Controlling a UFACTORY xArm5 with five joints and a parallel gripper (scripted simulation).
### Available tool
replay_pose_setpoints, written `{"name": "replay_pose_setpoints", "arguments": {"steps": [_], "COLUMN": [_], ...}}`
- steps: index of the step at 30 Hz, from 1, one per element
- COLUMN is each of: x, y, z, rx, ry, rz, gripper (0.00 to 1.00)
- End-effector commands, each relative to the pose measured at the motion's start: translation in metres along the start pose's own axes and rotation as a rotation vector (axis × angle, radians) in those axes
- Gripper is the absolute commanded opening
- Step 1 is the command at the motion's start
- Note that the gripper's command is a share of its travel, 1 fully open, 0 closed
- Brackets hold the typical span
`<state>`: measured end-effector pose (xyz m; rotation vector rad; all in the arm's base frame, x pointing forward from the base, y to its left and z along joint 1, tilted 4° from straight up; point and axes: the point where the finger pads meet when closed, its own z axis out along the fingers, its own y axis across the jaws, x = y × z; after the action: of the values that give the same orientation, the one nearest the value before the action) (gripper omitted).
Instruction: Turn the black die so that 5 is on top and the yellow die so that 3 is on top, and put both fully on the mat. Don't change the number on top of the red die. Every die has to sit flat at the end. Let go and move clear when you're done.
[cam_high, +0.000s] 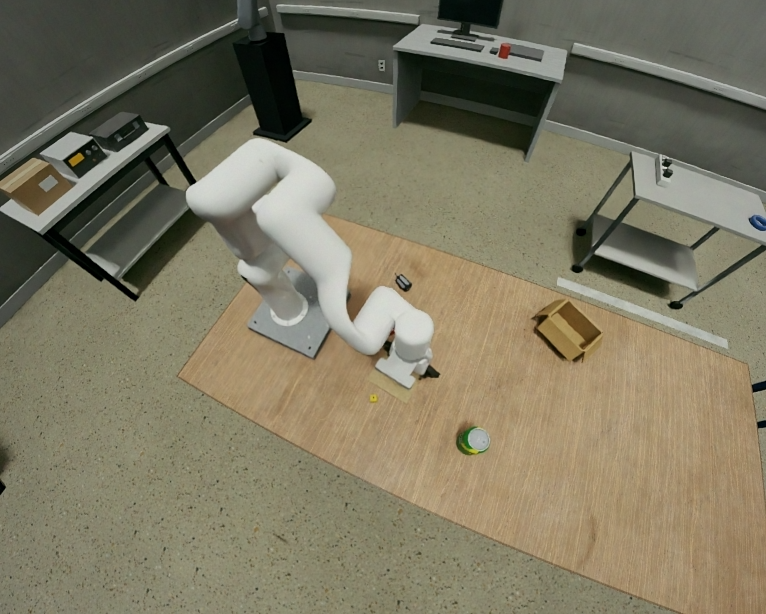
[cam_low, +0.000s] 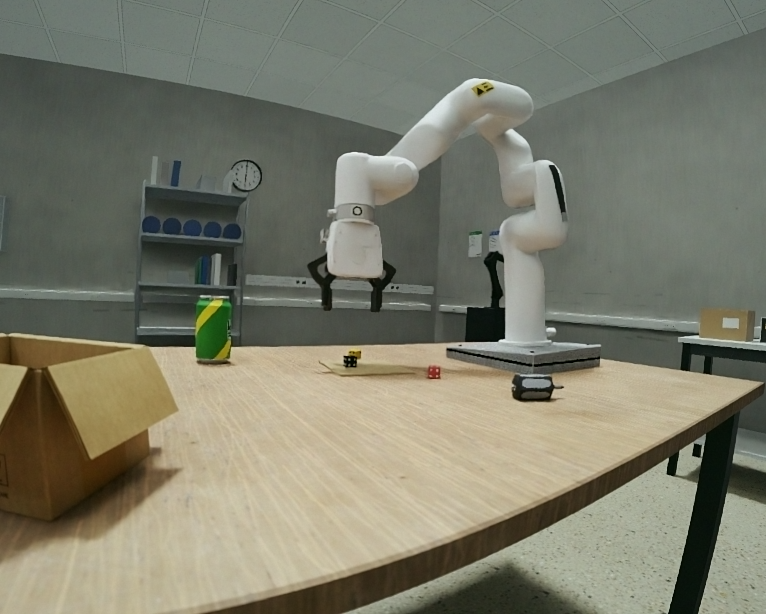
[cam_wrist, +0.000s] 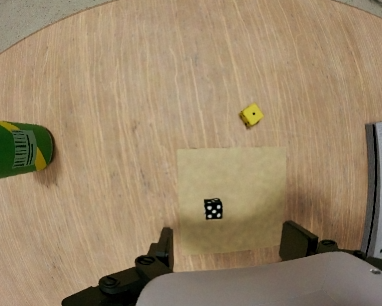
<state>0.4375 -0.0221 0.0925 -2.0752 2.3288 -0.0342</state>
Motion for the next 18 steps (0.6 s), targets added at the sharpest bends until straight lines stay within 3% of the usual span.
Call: {"name": "replay_pose_setpoints", "arguments": {"steps": [1,18], "x": [0.003,0.015], "y": [0.000,0.003], "z": [-0.001,0.000], "rx": [0.004,0.006], "ry": [0.000,-0.001], "rz": [0.105,0.506], "gripper": [1.00,1.00]}}
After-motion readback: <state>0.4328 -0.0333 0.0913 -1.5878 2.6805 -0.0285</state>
